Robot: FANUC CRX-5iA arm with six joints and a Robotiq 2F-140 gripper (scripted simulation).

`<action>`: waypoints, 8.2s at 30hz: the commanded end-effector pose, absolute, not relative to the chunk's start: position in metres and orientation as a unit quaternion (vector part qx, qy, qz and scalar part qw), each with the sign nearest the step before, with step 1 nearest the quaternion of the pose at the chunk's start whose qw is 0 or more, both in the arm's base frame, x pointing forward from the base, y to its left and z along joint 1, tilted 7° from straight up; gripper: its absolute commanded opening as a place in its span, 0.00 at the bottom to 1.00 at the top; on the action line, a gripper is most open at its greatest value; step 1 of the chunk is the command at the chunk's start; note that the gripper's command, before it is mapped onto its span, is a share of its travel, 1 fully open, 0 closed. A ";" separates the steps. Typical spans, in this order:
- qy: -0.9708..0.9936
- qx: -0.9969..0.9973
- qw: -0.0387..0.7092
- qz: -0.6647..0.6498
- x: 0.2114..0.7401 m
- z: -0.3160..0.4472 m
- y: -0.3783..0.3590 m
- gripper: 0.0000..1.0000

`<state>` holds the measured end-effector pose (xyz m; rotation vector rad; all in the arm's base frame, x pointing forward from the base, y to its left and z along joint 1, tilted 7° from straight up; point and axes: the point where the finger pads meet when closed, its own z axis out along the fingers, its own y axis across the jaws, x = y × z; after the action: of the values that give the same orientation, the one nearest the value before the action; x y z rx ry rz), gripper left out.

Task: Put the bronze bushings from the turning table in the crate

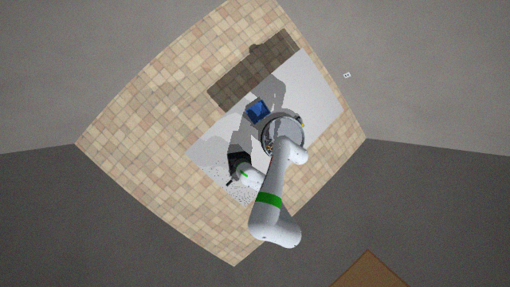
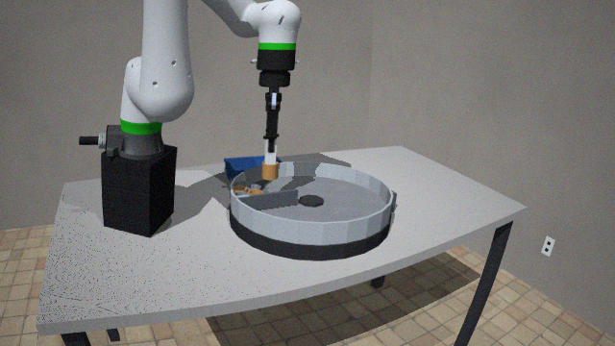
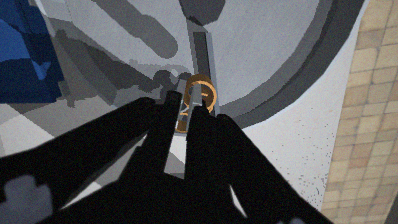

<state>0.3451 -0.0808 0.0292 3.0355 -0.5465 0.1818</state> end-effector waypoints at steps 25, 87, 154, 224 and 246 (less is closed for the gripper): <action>-0.177 0.982 0.026 0.059 0.346 0.029 -0.076 0.00; -0.177 0.982 0.026 0.059 0.427 0.014 0.254 0.00; -0.177 0.982 0.026 0.059 0.435 -0.057 0.249 0.00; -0.177 0.982 0.026 0.059 0.440 -0.098 0.246 0.00; -0.177 0.982 0.026 0.059 0.440 -0.098 0.246 0.00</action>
<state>0.4395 0.2461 -0.0985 3.0352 -0.5465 0.1819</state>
